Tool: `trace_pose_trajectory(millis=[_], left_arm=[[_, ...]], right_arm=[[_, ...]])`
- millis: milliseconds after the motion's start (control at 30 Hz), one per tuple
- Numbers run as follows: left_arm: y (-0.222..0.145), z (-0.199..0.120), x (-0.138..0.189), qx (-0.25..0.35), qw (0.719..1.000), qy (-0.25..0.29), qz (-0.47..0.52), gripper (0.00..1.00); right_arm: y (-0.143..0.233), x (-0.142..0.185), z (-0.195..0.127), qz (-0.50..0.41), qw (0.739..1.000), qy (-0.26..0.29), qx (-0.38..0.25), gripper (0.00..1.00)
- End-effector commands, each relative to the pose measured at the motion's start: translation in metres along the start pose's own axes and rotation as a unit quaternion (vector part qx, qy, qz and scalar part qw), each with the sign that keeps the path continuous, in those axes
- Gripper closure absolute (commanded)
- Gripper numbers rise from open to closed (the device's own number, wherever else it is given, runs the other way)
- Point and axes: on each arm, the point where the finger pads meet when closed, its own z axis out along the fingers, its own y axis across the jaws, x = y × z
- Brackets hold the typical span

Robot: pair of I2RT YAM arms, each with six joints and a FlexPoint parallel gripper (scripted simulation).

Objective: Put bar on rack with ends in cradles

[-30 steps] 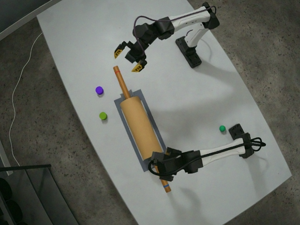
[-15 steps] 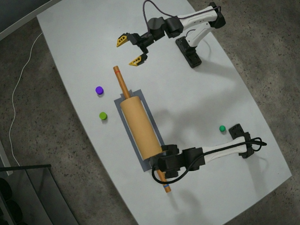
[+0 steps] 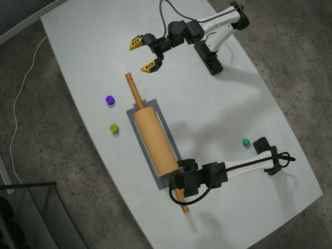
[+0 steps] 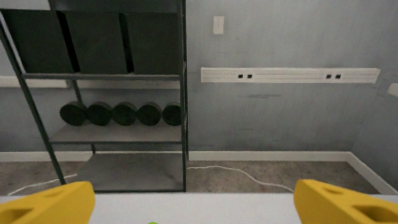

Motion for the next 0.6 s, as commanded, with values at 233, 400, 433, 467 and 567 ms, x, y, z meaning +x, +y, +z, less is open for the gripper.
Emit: trace_pose_trajectory(millis=[233, 400, 433, 467, 567], left_arm=[[-0.0014, -0.0037, -0.0027, 0.001, 1.000, -0.006, -0.004, 0.00], [-0.0014, -0.0037, -0.0027, 0.001, 1.000, -0.006, -0.004, 0.00], [-0.0014, -0.0037, -0.0027, 0.001, 1.000, -0.006, -0.004, 0.00], [-0.0014, -0.0037, -0.0027, 0.001, 1.000, -0.006, -0.004, 0.00], [-0.0014, -0.0037, -0.0027, 0.001, 1.000, -0.006, -0.004, 0.00]], right_arm=[[-0.0019, -0.0043, 0.0002, 0.007, 1.000, -0.010, 0.008, 0.00], [-0.0019, -0.0043, 0.0002, 0.007, 1.000, -0.010, 0.008, 0.00], [-0.0019, -0.0043, 0.0002, 0.007, 1.000, -0.010, 0.008, 0.00], [-0.0019, -0.0043, 0.0002, 0.007, 1.000, -0.010, 0.008, 0.00], [-0.0019, -0.0043, 0.0002, 0.007, 1.000, -0.010, 0.008, 0.00]])
